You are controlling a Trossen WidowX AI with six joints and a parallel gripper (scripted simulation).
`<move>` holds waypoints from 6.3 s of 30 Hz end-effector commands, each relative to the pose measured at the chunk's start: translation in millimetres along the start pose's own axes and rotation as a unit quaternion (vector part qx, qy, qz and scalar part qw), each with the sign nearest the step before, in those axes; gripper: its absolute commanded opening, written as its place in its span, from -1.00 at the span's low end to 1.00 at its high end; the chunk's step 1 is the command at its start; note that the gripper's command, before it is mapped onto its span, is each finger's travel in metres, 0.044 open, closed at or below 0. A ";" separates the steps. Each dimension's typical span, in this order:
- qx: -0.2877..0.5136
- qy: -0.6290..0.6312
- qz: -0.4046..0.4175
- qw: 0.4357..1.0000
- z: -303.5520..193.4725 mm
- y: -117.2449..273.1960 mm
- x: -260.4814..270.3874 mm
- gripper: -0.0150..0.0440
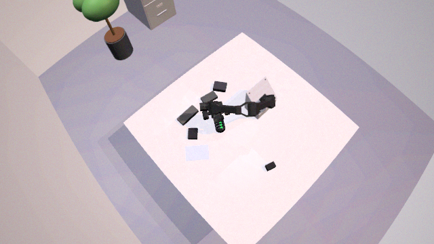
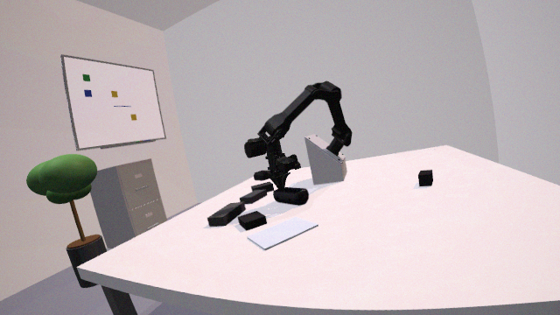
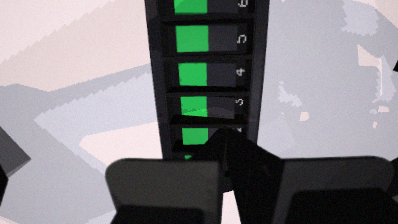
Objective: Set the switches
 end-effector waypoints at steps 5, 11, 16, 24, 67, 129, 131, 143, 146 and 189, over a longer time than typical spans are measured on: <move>0.000 -0.003 0.001 1.000 -0.6 34.3 -0.3 -0.49; 0.000 -0.004 0.001 1.000 -0.7 44.3 0.3 -0.49; -0.001 -0.003 0.001 1.000 19.4 43.9 -1.8 -0.49; -0.001 -0.004 0.001 1.000 19.4 36.7 -2.2 -0.49; -0.002 -0.003 0.001 1.000 19.7 -0.9 -2.0 -0.49; -0.003 -0.003 0.002 1.000 62.2 -1.2 13.5 -0.49; -0.003 -0.003 0.002 1.000 62.2 -1.2 13.5 -0.49; -0.003 -0.003 0.002 1.000 62.2 -1.2 13.5 -0.49; -0.002 -0.001 0.001 1.000 62.5 9.1 12.6 -0.49; -0.006 -0.002 0.040 0.999 28.1 39.1 -19.3 -0.49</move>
Point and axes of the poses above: the point midway between the two fingers, 35 mm back from their tips, its own y axis back along the fingers, its own x axis across the jaws, z = x × y, the point moved 4 cm from there along y, back along the fingers, and after that the axes turned 7 degrees about y, right-handed, at the moved point
